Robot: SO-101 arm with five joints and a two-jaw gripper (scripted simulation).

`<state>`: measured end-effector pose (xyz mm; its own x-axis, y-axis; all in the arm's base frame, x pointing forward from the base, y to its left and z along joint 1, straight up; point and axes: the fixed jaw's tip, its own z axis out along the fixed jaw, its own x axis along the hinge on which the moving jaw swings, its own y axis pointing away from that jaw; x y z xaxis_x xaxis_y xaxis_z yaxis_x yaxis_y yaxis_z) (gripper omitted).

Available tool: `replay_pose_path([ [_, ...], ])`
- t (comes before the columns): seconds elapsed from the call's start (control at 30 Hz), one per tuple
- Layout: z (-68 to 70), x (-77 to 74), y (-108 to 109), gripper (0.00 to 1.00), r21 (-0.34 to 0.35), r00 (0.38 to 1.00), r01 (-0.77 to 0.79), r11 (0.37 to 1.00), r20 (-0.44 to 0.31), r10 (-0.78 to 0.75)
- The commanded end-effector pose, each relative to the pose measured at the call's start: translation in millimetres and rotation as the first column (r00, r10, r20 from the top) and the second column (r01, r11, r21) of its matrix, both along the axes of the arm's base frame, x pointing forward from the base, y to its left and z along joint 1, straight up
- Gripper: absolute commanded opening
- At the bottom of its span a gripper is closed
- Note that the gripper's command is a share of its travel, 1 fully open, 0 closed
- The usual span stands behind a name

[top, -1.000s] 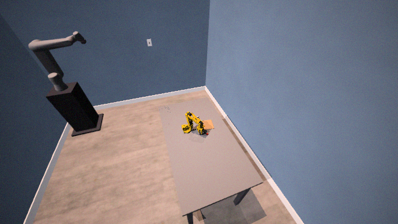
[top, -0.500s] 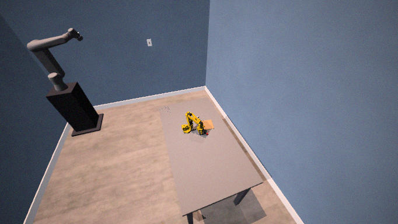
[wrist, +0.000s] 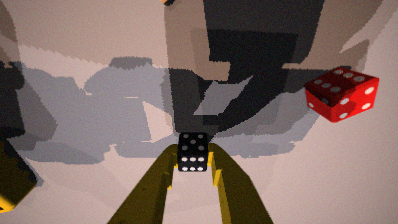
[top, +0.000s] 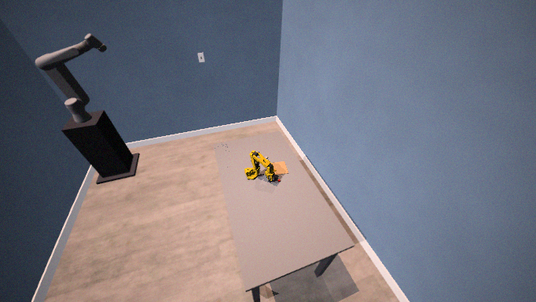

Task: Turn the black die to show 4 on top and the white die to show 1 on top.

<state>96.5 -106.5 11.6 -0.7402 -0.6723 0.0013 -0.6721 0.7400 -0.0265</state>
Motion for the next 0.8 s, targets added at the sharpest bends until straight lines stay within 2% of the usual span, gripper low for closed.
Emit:
replay_pose_path([
  [0.0, 0.5, 0.5, -2.3, 0.00, -0.010, 1.000, 0.002, 1.000, 0.011, -0.002],
  [0.33, 0.4, 0.5, -2.3, 0.00, -0.010, 1.000, 0.002, 1.000, 0.011, -0.002],
  [0.77, 0.4, 0.5, -2.3, 0.08, -0.010, 1.000, 0.002, 1.000, 0.011, -0.002],
])
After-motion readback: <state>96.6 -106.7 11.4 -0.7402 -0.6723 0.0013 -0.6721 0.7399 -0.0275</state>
